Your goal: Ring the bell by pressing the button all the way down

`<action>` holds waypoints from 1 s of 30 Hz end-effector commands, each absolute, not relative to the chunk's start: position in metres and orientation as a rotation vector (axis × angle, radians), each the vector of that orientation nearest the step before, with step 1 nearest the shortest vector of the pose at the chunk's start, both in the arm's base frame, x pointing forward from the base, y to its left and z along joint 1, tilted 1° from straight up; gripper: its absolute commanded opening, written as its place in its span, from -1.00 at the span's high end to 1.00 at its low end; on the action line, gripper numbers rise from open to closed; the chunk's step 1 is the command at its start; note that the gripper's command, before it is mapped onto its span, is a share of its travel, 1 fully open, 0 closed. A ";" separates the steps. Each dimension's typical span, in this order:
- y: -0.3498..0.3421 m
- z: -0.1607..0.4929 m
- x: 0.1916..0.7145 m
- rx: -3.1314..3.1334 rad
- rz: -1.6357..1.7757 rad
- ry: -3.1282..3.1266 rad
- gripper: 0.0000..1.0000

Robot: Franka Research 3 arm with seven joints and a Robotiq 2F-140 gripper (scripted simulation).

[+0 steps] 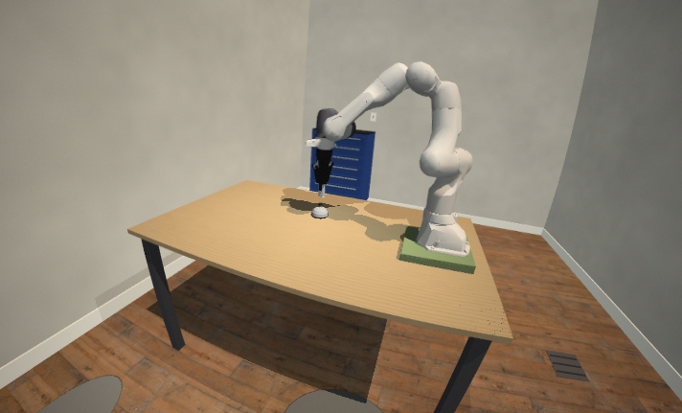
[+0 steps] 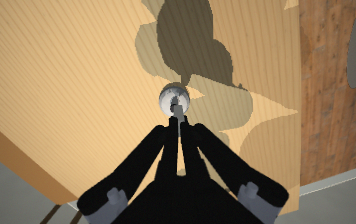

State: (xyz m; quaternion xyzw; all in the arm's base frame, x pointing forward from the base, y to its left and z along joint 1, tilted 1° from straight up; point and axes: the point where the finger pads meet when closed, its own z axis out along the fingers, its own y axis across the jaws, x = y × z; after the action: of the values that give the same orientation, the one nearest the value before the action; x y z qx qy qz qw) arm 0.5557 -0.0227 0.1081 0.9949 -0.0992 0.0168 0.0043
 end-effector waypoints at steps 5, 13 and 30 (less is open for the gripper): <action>-0.022 0.124 0.551 3.122 0.030 -0.293 1.00; -0.022 0.139 0.551 3.122 0.030 -0.293 1.00; -0.022 0.142 0.551 3.122 0.030 -0.293 1.00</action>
State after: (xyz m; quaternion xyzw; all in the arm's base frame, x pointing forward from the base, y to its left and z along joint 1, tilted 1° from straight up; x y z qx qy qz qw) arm 0.5510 -0.0224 0.1402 0.9953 -0.0967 0.0101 0.0038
